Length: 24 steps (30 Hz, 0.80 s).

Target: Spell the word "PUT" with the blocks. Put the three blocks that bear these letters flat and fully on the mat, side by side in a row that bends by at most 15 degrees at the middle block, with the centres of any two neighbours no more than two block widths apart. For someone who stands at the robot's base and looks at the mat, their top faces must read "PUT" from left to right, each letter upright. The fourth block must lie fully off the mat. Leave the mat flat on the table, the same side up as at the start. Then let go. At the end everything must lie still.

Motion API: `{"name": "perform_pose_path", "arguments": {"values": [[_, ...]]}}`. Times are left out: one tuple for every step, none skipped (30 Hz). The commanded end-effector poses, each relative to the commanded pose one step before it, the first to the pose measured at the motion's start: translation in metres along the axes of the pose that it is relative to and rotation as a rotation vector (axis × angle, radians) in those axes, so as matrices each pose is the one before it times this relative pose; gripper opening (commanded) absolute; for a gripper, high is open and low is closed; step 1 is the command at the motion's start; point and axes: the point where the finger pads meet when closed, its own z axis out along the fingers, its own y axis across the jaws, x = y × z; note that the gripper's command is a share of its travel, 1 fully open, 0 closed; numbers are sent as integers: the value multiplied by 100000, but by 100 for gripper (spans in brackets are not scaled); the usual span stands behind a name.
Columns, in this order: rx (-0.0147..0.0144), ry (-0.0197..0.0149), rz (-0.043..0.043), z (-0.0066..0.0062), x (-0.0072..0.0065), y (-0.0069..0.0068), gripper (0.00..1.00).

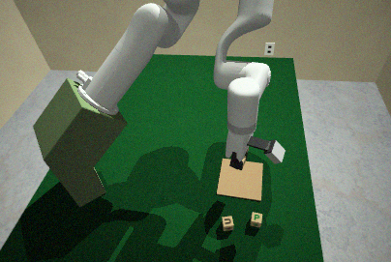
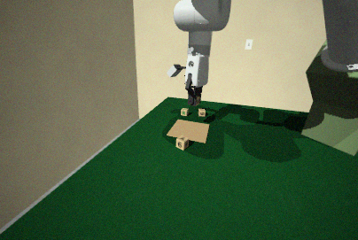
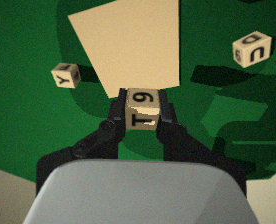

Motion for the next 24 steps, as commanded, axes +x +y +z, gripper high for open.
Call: {"name": "perform_pose_path", "arguments": {"values": [[-397, -802, 13855, -41, 245, 328, 27], [0, 0, 1872, 0, 29, 43, 27], [0, 0, 2187, 0, 35, 49, 27], [1, 0, 2256, 0, 37, 50, 27], [1, 0, 2277, 0, 39, 50, 27], [1, 0, 2116, 0, 37, 46, 27], [1, 0, 2244, 0, 40, 48, 27], [1, 0, 2225, 0, 41, 47, 27], [1, 0, 2184, 0, 41, 45, 27], [1, 0, 2144, 0, 41, 43, 27], [2, 0, 2160, 0, 42, 43, 27], [2, 0, 2281, -1, 45, 44, 27], [2, 0, 2143, -1, 44, 41, 27], [0, 0, 0, 0, 0, 0, 27], [0, 0, 0, 0, 0, 0, 27], [7, 0, 6529, -2, 135, 122, 27], [2, 0, 1828, -1, 40, 32, 27], [2, 0, 1777, -1, 39, 30, 27], [3, 0, 1983, -1, 45, 33, 27], [3, 0, 2182, -1, 50, 36, 27], [3, 0, 2182, -1, 50, 35, 27], [3, -1, 2205, -1, 52, 34, 27], [3, -1, 2201, -1, 52, 33, 27], [4, -1, 2254, -1, 54, 33, 27]]}}
